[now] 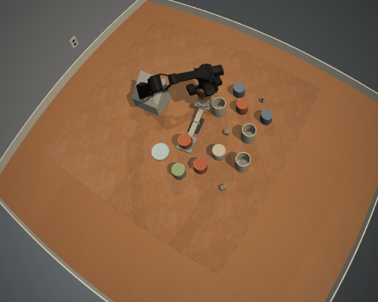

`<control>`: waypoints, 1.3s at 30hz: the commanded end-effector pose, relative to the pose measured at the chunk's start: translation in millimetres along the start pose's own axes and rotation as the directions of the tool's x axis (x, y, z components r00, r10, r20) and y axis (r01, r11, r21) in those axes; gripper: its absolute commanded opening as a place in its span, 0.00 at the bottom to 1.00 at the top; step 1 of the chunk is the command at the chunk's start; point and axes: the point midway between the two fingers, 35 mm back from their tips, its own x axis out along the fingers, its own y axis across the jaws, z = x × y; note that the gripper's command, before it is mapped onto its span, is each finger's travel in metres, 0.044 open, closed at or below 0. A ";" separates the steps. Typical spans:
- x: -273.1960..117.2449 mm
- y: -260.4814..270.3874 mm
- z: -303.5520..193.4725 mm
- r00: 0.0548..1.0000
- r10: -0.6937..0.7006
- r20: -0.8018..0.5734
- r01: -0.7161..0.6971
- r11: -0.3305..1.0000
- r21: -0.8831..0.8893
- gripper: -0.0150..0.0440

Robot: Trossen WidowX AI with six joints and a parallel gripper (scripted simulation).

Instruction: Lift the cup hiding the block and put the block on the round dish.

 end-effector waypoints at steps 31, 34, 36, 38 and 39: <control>-34.1 -4.7 -1.7 1.000 -0.001 0.001 0.001 1.000 0.000 0.25; -34.1 -4.7 -1.7 1.000 -0.001 0.001 0.001 1.000 0.000 0.25; -34.1 -4.7 -1.7 1.000 -0.001 0.001 0.001 1.000 0.000 0.25; -34.1 -4.7 -1.7 1.000 -0.001 0.001 0.001 1.000 0.000 0.25; -34.1 -4.7 -1.7 1.000 -0.001 0.001 0.001 1.000 0.000 0.25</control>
